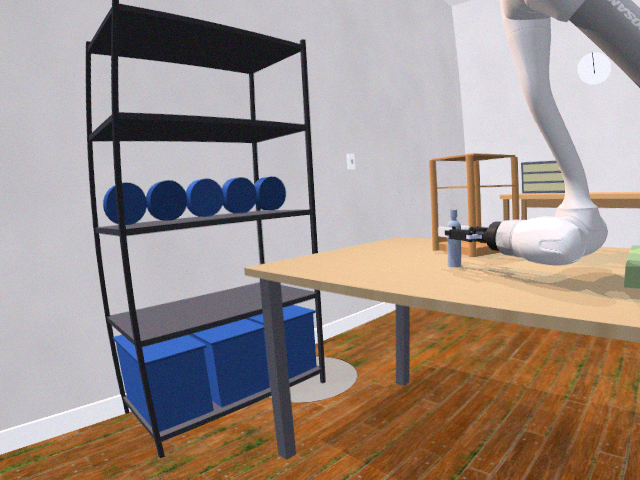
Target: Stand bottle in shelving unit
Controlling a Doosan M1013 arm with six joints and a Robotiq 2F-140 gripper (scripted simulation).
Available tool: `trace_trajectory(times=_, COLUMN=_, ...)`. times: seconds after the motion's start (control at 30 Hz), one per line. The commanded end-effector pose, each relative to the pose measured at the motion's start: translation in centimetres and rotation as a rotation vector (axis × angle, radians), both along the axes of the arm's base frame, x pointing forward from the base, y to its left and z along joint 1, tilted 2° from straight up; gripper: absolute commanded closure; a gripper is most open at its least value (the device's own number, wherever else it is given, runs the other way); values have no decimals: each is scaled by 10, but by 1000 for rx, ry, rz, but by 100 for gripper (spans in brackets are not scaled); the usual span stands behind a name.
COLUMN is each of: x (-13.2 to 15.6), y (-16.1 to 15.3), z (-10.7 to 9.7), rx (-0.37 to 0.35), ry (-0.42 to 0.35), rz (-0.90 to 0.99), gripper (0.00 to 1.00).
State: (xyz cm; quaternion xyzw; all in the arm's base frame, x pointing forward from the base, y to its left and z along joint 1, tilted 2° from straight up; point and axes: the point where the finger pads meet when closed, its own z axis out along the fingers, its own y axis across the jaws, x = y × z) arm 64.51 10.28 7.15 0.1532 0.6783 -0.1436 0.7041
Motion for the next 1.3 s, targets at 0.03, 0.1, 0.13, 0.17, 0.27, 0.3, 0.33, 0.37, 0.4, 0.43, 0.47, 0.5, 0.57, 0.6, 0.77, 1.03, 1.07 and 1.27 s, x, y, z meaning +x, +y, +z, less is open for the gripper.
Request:
trace_trajectory(times=0.03, x=0, y=0, z=0, rx=0, ry=0, rz=0, gripper=65)
trace_trajectory(times=0.1, x=0, y=0, z=0, rx=0, ry=0, rz=0, gripper=65)
trace_trajectory(times=0.13, x=0, y=0, z=0, rx=0, ry=0, rz=0, gripper=100)
trace_trajectory(times=0.17, x=0, y=0, z=0, rx=0, ry=0, rz=0, gripper=100)
trace_trajectory(times=0.27, x=0, y=0, z=0, rx=0, ry=0, rz=0, gripper=100)
trace_trajectory(times=0.3, x=0, y=0, z=0, rx=0, ry=0, rz=0, gripper=100)
trace_trajectory(times=0.33, x=0, y=0, z=0, rx=0, ry=0, rz=0, gripper=100)
trace_trajectory(times=0.37, x=0, y=0, z=0, rx=0, ry=0, rz=0, gripper=100)
trace_trajectory(times=0.4, x=0, y=0, z=0, rx=0, ry=0, rz=0, gripper=100)
trace_trajectory(times=0.43, x=0, y=0, z=0, rx=0, ry=0, rz=0, gripper=100)
trace_trajectory(times=0.47, x=0, y=0, z=0, rx=0, ry=0, rz=0, gripper=100)
trace_trajectory(times=0.5, x=0, y=0, z=0, rx=0, ry=0, rz=0, gripper=100)
trace_trajectory(times=0.57, x=0, y=0, z=0, rx=0, ry=0, rz=0, gripper=100)
trace_trajectory(times=0.6, x=0, y=0, z=0, rx=0, ry=0, rz=0, gripper=100)
trace_trajectory(times=0.77, x=0, y=0, z=0, rx=0, ry=0, rz=0, gripper=100)
trace_trajectory(times=1.03, x=0, y=0, z=0, rx=0, ry=0, rz=0, gripper=100)
trace_trajectory(times=1.07, x=0, y=0, z=0, rx=0, ry=0, rz=0, gripper=100)
trace_trajectory(times=1.27, x=0, y=0, z=0, rx=0, ry=0, rz=0, gripper=100)
